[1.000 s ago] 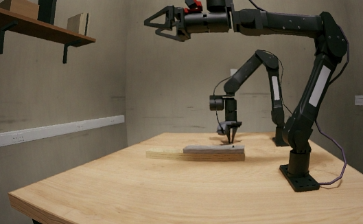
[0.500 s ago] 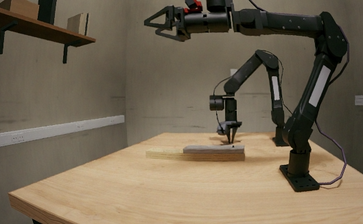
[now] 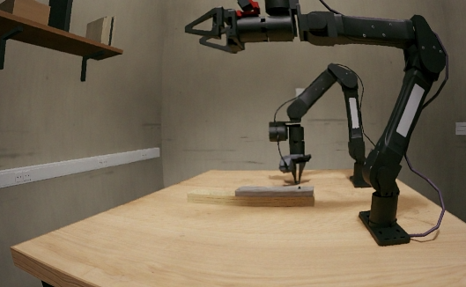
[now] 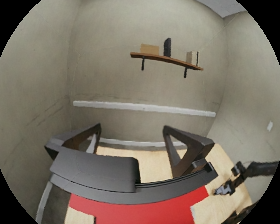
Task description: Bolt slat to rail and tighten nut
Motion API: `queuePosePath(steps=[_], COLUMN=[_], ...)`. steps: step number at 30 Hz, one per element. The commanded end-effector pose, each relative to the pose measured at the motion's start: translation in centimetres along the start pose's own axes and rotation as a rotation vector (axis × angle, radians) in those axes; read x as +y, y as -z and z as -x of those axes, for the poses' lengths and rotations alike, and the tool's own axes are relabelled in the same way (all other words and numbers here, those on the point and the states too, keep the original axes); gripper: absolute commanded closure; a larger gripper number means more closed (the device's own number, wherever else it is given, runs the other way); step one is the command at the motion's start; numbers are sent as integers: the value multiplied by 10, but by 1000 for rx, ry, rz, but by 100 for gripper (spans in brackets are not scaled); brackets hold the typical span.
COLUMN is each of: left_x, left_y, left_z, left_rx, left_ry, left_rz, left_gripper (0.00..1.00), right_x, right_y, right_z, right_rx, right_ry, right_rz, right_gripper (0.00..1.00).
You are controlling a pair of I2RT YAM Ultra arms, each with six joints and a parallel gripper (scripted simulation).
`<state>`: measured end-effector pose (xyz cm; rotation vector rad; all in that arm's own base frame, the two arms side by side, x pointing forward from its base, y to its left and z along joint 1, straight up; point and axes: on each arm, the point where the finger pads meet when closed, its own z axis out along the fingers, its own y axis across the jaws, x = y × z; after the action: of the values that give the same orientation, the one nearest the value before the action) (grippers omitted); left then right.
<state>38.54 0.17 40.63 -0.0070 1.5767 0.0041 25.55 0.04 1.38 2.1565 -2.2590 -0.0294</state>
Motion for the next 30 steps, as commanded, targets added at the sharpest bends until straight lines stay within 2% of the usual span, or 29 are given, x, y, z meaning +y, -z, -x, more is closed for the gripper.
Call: queuePosePath(steps=[1,30], left_x=[-1,-1], left_y=[5,5], left_z=[5,5], left_rx=[-18,-18], left_ry=[-2,-2], left_rz=[-7,-7], left_gripper=[0,0], right_x=[-8,-6], right_y=[20,53], right_z=[0,-1], right_rx=[-2,-1], right_ry=[-1,-2], right_rz=[-37,-38], right_gripper=[88,88])
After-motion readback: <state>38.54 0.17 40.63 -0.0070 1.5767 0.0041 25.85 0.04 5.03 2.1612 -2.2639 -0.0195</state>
